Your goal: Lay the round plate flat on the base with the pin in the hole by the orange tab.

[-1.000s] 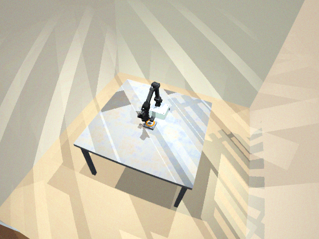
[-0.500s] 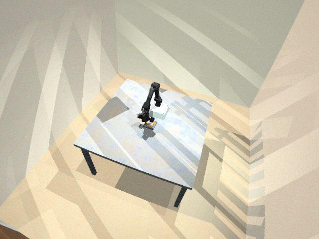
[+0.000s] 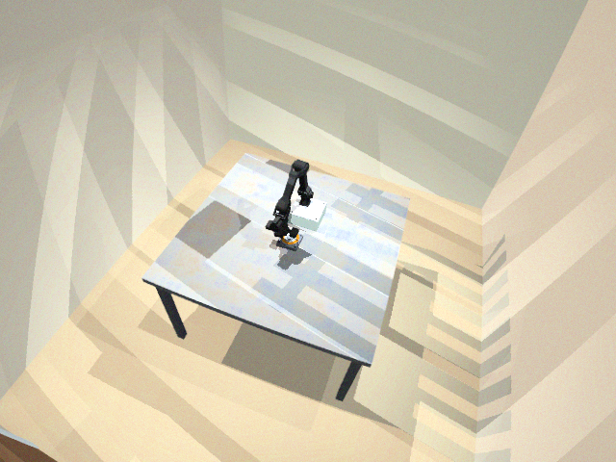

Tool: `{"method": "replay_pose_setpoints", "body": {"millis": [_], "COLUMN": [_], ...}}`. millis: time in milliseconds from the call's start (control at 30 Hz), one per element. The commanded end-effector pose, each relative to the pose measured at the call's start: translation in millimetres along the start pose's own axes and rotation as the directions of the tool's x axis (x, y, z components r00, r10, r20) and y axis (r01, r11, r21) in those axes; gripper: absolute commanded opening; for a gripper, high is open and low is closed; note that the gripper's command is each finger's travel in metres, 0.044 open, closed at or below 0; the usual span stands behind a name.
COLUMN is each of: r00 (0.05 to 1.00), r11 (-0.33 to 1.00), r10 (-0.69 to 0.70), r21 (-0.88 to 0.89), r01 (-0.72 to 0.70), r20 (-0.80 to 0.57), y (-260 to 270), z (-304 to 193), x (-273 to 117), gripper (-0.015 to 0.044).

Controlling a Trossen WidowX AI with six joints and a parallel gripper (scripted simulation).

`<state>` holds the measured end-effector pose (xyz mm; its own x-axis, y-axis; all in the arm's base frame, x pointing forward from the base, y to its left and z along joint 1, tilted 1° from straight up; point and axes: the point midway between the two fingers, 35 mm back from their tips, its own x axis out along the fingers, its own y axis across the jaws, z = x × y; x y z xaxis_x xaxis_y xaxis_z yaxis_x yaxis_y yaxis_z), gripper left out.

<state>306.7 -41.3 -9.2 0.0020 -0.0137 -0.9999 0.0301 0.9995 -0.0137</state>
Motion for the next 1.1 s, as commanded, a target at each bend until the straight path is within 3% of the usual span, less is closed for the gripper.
{"method": "replay_pose_setpoints", "body": {"millis": [0, 1067], "r00": [1.000, 1.000], "r11": [1.000, 1.000], "r10": [0.008, 0.009], "r21": [-0.003, -0.003], "r01": [-0.008, -0.009], "r20": [0.011, 0.012], "y": [5, 26], "z": [8, 18], "x": [0, -1], "gripper": [0.0000, 0.0000]}}
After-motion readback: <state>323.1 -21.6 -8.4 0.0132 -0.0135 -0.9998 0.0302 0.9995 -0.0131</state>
